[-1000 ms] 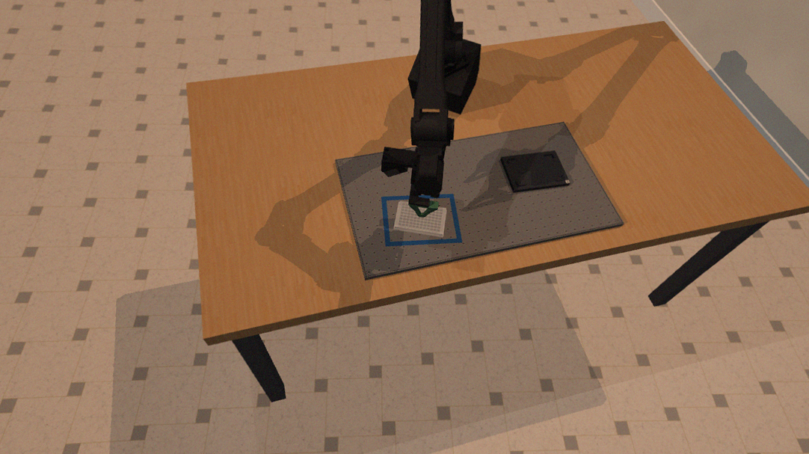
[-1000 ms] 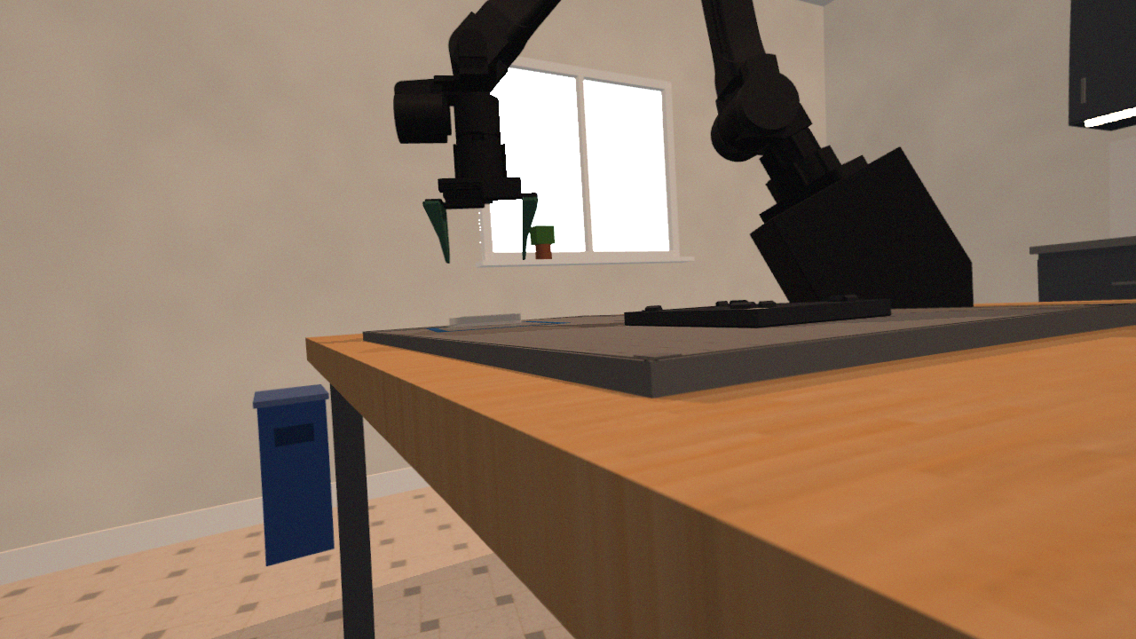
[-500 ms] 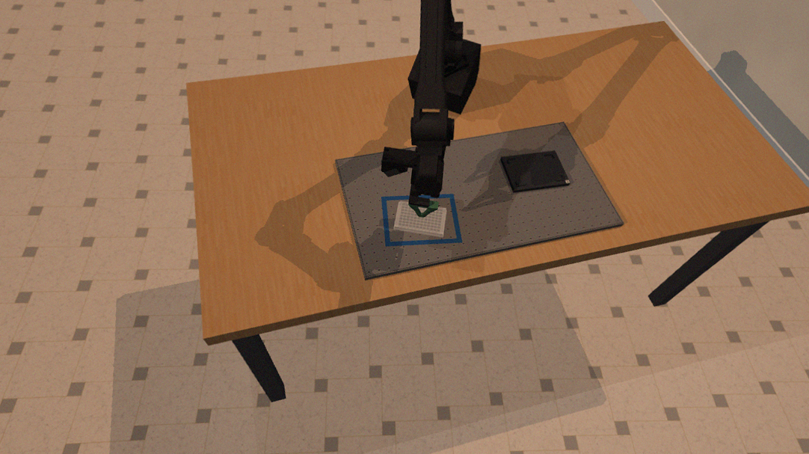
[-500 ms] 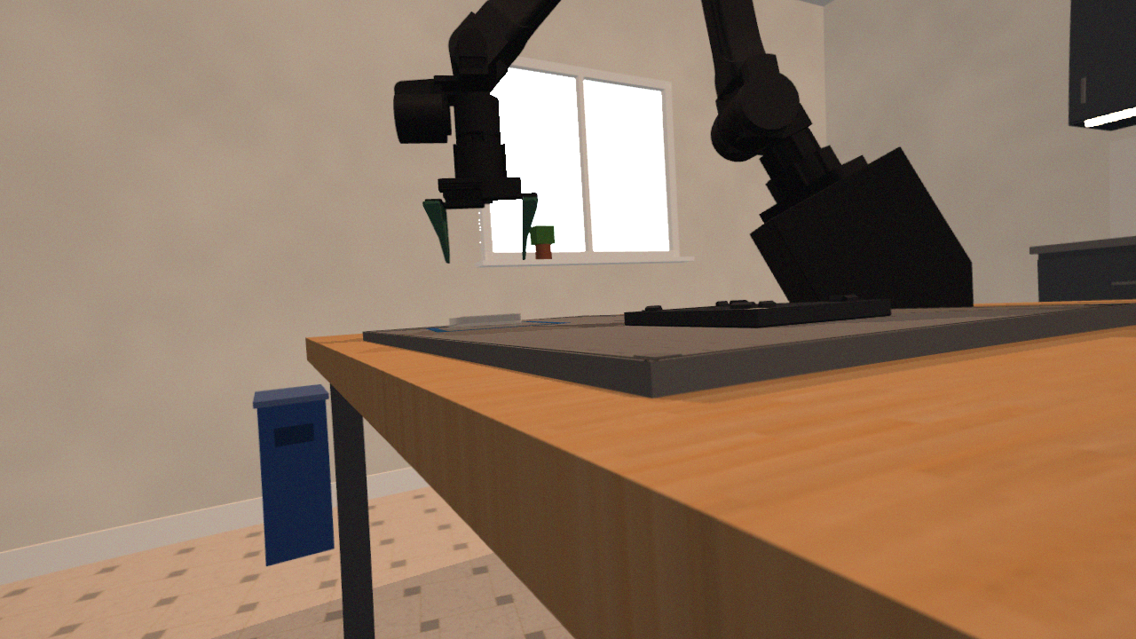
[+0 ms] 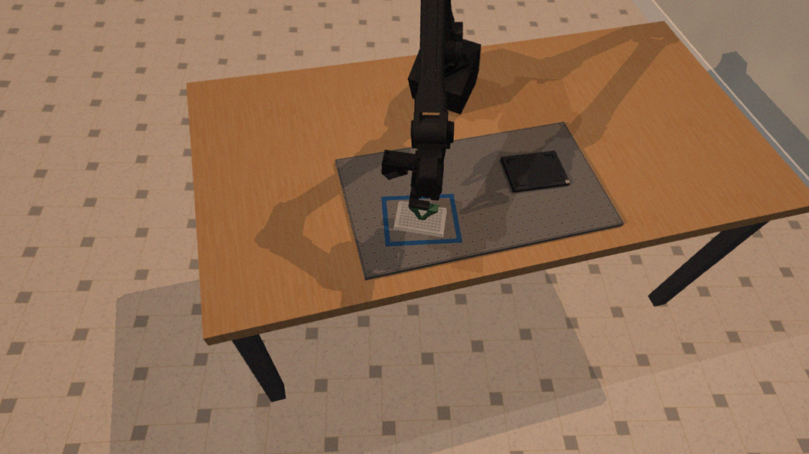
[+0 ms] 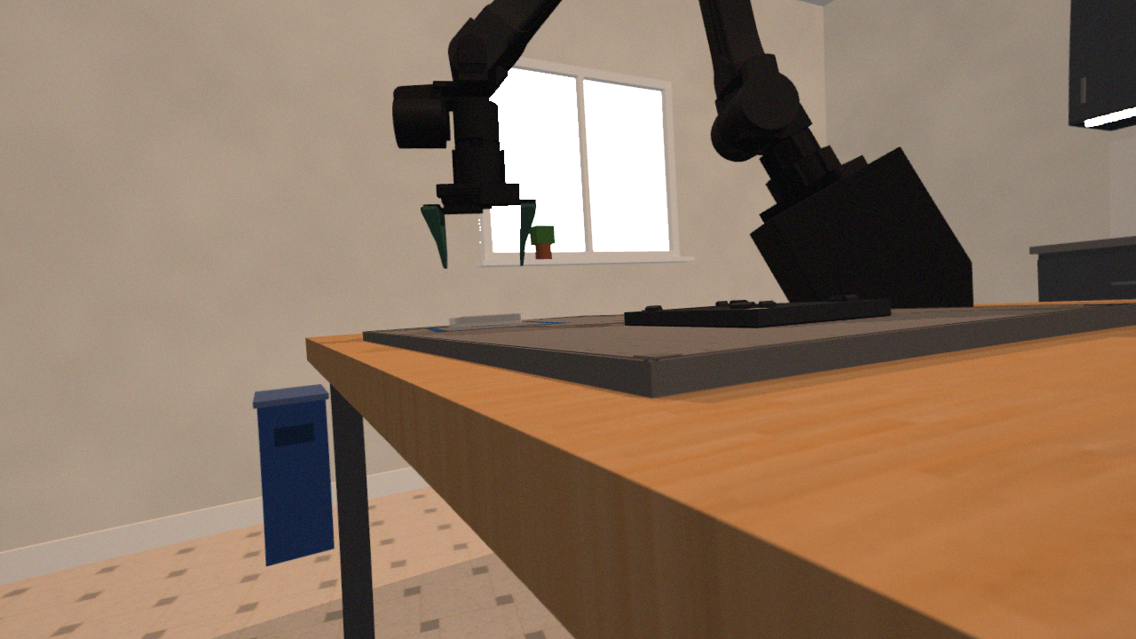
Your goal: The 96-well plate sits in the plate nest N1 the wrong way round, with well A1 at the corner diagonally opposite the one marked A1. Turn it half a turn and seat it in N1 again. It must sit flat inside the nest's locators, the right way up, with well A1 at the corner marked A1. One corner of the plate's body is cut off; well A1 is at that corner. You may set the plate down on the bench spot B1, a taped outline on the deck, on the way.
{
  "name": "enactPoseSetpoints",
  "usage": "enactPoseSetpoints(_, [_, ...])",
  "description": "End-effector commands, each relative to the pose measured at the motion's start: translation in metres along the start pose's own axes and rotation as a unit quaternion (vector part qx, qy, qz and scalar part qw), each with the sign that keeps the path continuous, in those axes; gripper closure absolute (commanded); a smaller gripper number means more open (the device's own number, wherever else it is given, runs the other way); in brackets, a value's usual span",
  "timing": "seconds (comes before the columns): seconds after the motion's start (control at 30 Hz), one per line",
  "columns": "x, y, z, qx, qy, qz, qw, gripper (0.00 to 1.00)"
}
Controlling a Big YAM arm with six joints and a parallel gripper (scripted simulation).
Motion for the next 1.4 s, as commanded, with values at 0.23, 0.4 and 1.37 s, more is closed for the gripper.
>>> enactPoseSetpoints(0.23, [-0.022, -0.001, -0.004, 0.001, -0.004, 0.006, 1.000, 0.00])
enactPoseSetpoints(0.4, [-0.030, -0.001, -0.005, 0.000, -0.004, 0.006, 1.000, 0.00])
enactPoseSetpoints(1.37, [-0.072, -0.002, -0.005, 0.000, -0.004, 0.006, 1.000, 0.00])
Point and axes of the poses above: the point where the finger pads meet when closed, its own x axis back along the fingers, its own y axis across the jaws, z = x × y, the point moved 10 cm from there along x, back along the fingers, and after that the axes turned 6 degrees about -x, right-handed, at the moved point
